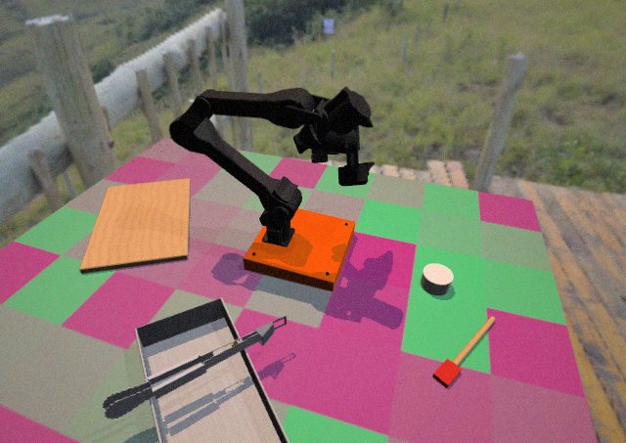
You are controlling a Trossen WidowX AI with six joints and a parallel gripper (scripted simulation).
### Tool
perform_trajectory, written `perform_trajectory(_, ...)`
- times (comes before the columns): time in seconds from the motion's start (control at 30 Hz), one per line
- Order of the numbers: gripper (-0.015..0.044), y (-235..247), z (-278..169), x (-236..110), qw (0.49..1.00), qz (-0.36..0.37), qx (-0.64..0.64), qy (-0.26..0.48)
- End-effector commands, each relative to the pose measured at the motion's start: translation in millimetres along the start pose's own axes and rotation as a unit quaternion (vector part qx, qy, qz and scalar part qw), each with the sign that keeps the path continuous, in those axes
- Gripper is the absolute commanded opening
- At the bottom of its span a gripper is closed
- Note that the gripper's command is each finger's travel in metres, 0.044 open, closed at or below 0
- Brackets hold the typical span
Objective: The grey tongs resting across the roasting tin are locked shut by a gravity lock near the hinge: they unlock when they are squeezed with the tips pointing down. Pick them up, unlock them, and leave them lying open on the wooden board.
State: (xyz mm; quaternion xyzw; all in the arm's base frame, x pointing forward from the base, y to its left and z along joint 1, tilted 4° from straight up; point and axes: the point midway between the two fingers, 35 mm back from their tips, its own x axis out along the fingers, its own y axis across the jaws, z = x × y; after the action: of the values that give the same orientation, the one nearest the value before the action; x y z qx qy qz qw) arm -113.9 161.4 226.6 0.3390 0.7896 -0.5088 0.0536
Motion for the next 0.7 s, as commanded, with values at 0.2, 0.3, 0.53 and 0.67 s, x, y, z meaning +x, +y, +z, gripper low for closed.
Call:
perform_trajectory(0.2,0.044,31.8,-44.6,-14.6,0.991,0.087,0.087,0.059)
perform_trajectory(0.3,0.044,57.2,-71.6,-31.0,0.974,0.143,0.148,0.098)
perform_trajectory(0.53,0.044,123.4,-116.2,-87.5,0.904,0.256,0.291,0.182)
perform_trajectory(0.67,0.044,163.3,-128.9,-130.7,0.847,0.311,0.368,0.224)
